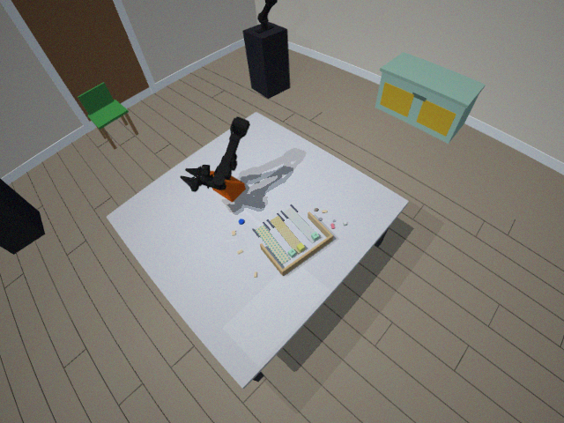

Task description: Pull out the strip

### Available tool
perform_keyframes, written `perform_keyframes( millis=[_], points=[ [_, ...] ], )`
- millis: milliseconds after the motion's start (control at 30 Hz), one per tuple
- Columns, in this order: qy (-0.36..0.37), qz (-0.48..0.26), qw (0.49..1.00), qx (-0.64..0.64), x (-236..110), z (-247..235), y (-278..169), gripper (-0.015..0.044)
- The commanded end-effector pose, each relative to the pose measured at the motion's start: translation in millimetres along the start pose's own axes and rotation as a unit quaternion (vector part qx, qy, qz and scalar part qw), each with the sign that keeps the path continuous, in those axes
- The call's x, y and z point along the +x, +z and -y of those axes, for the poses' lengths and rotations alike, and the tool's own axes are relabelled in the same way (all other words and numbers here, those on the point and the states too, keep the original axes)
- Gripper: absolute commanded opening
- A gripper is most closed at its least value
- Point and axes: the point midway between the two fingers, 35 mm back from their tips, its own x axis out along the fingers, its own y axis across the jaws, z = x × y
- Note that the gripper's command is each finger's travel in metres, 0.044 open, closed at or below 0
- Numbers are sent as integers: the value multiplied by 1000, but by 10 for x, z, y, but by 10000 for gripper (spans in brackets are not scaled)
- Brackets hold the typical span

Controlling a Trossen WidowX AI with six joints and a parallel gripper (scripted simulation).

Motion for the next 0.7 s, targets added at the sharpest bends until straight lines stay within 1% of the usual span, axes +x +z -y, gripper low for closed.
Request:
perform_keyframes(
  millis=[0,67,167,300,433,600,667],
  points=[
    [5,-4,1000,-1,-4,-17,-8,400],
    [47,-40,998,-8,-49,-153,-72,400],
    [148,-114,982,-25,-222,-458,-204,400],
    [287,-199,936,-53,-594,-819,-332,400],
    [427,-266,861,-81,-1100,-1081,-389,400],
    [592,-321,731,-114,-1844,-1208,-348,400],
    [638,-332,683,-123,-2081,-1196,-311,400]
  ],
)
